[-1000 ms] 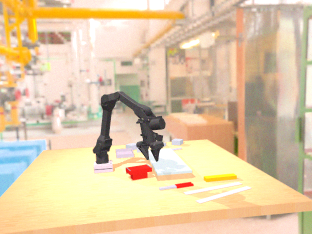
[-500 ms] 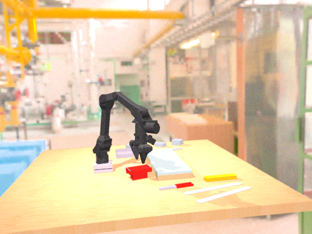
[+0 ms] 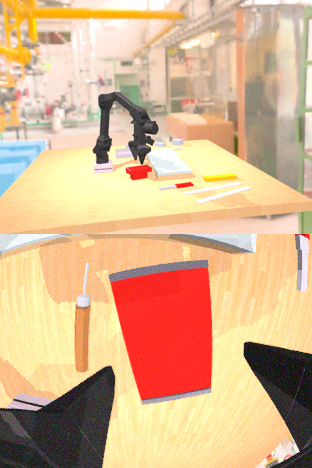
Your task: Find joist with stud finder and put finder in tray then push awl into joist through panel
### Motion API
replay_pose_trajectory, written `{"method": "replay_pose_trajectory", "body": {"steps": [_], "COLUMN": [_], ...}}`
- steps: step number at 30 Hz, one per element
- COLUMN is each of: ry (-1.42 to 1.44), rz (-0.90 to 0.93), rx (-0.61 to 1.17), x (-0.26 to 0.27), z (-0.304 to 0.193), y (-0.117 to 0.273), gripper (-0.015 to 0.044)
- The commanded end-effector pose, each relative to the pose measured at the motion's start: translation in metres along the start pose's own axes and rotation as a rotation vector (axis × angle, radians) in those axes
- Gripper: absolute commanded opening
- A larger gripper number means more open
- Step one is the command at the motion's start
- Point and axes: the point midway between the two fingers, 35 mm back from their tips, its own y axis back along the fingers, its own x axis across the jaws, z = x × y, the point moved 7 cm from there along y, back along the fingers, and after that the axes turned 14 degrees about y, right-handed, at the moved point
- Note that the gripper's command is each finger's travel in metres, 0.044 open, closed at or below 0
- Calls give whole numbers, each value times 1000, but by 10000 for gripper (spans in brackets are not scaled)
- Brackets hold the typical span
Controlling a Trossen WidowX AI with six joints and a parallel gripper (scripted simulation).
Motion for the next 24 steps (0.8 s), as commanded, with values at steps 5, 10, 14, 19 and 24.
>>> {"method": "replay_pose_trajectory", "body": {"steps": [5,10,14,19,24], "ry": [-4,-4,-4,-4,-4], "rz": [9,9,9,9,9], "rx": [8,8,8,8,8], "x": [1,1,1,1,2], "z": [0,1,1,1,2], "y": [-15,-24,-30,-38,-46], "gripper": [440,440,440,440,440]}}
